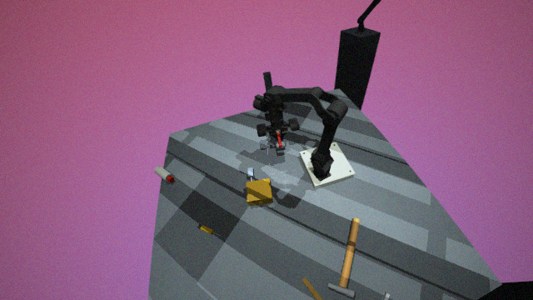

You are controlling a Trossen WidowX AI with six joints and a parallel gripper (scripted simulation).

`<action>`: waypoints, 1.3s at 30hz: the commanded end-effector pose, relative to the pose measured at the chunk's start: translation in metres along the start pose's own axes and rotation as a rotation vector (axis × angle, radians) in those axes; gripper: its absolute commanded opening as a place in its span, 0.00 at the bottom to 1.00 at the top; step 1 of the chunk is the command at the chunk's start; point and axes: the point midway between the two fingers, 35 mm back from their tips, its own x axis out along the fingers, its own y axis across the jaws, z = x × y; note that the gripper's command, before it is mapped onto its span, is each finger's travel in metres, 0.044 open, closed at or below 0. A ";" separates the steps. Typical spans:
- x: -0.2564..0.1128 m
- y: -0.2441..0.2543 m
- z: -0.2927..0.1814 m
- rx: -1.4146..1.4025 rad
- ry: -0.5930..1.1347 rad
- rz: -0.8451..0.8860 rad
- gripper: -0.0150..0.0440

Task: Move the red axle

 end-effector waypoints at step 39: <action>-0.020 0.000 0.000 -0.002 0.003 -0.003 1.00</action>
